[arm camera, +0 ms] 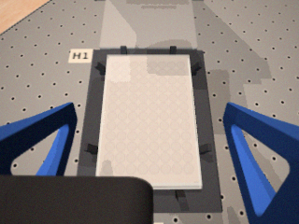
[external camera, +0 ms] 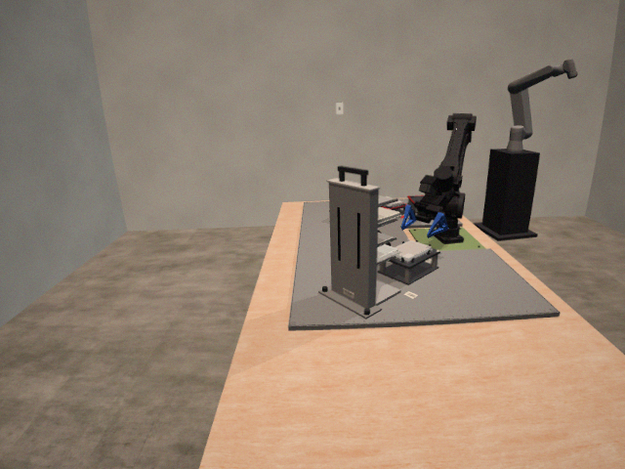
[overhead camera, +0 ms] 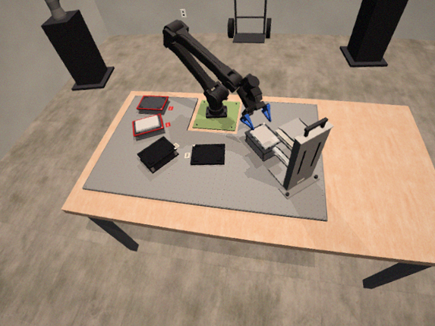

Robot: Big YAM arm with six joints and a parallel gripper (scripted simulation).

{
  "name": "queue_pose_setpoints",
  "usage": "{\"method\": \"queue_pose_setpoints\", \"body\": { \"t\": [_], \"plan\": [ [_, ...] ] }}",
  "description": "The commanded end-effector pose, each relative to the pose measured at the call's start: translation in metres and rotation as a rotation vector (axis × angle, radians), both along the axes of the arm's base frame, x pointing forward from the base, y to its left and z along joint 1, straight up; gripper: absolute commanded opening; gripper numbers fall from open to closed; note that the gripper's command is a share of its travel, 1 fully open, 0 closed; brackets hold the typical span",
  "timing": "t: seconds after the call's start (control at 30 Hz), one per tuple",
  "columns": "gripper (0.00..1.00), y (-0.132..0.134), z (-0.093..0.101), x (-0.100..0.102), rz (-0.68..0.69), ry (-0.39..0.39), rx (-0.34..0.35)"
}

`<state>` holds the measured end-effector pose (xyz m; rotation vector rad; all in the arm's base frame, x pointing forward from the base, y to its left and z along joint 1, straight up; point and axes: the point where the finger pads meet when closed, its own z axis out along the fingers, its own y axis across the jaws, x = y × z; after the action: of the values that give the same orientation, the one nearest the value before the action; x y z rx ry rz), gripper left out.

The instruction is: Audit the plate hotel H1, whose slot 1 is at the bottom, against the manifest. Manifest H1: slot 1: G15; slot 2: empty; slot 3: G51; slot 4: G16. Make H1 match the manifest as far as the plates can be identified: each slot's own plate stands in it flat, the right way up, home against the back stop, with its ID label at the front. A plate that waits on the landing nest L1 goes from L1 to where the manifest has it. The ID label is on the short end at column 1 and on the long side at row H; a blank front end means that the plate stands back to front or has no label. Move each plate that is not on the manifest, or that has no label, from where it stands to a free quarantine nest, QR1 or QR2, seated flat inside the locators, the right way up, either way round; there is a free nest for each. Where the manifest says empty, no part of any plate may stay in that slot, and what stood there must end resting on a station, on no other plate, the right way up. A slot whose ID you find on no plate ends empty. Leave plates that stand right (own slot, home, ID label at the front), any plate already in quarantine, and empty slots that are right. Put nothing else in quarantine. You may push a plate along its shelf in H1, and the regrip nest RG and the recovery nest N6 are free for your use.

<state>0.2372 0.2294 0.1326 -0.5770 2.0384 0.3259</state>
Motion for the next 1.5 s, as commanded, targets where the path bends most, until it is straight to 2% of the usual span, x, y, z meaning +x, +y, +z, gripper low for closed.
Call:
{"method": "queue_pose_setpoints", "body": {
  "t": [0.0,0.27,0.3,0.8,1.3,1.37,1.4,1.43,1.47],
  "plan": [
    [1.00,0.007,0.010,-0.001,0.004,-0.025,0.049],
    [1.00,0.006,0.009,-0.004,0.005,-0.022,0.046],
    [1.00,0.002,0.000,-0.008,0.004,-0.016,0.037],
    [1.00,-0.004,-0.007,-0.018,0.004,-0.025,0.052],
    [1.00,-0.007,-0.027,-0.023,0.007,-0.016,0.036],
    [1.00,-0.007,-0.027,-0.023,0.007,-0.016,0.036],
    [1.00,-0.002,-0.017,-0.020,0.006,-0.029,0.056],
    [1.00,-0.007,-0.029,-0.023,0.006,-0.016,0.036],
    [1.00,-0.007,-0.030,-0.023,0.007,-0.016,0.036]
  ]
}}
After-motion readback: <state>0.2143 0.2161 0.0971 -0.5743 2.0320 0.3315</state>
